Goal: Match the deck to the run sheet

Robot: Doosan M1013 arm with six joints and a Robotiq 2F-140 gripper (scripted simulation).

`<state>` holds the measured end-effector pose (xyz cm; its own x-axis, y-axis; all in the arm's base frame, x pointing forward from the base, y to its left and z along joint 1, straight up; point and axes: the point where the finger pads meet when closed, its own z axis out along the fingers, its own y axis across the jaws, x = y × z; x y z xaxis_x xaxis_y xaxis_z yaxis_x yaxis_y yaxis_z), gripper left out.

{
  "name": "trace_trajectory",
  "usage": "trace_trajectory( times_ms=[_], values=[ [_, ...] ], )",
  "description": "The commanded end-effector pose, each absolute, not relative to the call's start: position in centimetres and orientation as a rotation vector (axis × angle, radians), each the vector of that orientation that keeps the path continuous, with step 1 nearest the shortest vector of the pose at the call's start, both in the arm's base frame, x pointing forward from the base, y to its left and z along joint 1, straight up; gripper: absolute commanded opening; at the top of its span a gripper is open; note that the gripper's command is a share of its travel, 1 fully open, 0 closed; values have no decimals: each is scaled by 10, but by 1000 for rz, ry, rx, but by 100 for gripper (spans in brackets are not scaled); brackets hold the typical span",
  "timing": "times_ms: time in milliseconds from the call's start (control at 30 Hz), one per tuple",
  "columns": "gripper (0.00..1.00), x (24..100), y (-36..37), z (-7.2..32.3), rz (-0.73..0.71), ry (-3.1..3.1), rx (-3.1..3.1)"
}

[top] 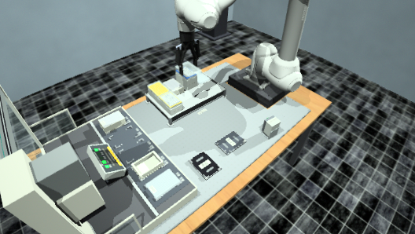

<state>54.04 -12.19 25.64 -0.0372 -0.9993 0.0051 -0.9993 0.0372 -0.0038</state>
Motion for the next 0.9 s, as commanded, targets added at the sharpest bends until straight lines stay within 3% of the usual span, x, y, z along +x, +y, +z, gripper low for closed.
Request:
trace_trajectory(
  times_ms=[0,867],
  values=[
    [10,541,-135,257,11,-2262,2180],
    [10,541,-162,257,11,-2262,2180]
  ],
)
